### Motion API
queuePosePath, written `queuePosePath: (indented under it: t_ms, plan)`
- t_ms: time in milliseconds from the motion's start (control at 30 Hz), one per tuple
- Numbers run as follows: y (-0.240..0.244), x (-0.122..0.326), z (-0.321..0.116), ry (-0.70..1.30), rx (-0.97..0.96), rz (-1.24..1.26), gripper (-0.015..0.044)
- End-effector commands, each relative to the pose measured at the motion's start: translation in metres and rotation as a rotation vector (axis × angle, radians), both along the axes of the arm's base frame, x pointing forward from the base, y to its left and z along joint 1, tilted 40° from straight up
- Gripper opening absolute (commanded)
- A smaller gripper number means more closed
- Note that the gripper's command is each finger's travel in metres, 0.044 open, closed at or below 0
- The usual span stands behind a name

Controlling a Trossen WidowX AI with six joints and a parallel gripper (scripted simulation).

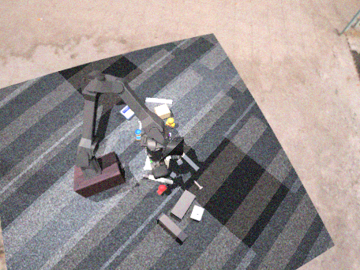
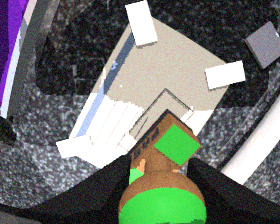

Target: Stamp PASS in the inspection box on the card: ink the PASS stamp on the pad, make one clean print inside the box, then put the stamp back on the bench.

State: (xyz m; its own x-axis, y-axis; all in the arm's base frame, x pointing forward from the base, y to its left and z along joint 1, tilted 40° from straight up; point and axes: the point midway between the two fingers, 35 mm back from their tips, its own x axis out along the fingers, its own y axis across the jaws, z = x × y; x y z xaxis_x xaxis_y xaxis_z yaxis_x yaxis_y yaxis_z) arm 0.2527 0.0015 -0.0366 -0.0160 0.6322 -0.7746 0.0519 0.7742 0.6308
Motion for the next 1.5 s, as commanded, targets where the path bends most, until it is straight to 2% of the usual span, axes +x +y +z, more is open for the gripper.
queuePosePath:
  t_ms: [0,933,1467]
  plan:
    - [-0.007,0.003,0.006,-0.01,-0.009,0.001,0.0]
    - [-0.033,0.003,0.037,-0.01,-0.01,0.002,0.0]
    - [-0.062,0.053,0.021,-0.015,-0.012,0.003,0.0]
